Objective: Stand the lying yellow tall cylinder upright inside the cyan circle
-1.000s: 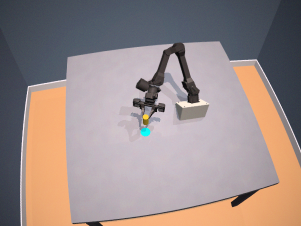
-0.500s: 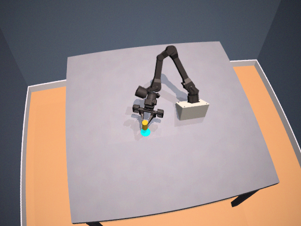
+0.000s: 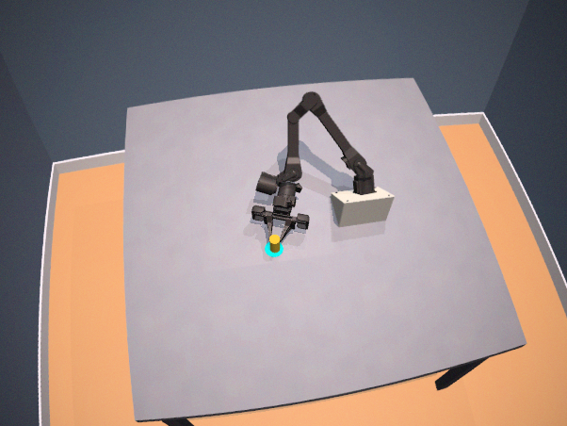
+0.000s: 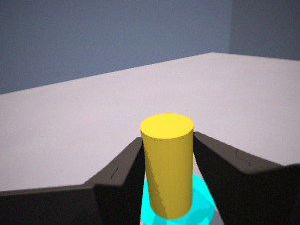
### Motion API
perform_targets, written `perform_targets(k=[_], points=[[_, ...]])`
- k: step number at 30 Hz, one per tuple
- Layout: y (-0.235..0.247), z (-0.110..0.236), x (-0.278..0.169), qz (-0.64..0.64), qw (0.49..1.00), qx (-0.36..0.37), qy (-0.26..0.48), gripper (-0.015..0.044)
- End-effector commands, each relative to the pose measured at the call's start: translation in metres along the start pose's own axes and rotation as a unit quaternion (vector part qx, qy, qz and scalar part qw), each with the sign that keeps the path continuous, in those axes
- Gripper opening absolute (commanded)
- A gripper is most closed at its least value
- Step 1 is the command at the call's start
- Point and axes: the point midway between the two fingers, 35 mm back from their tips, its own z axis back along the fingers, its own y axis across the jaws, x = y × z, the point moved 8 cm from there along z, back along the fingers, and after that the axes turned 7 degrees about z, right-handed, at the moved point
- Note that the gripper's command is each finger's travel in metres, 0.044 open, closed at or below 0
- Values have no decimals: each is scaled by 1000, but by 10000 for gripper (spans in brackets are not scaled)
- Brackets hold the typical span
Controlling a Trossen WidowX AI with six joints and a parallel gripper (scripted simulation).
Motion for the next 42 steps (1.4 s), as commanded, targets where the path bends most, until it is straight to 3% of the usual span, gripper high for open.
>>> perform_targets(k=[1, 7, 18, 24, 38, 42], points=[[-2, -1, 0, 6, 1000, -2, -4, 105], [-2, -1, 0, 6, 1000, -2, -4, 105], [-2, -1, 0, 6, 1000, -2, -4, 394], [-3, 0, 4, 7, 1000, -2, -3, 400], [-11, 9, 88, 9, 1000, -2, -9, 400], [-20, -6, 93, -27, 998, 30, 40, 400]])
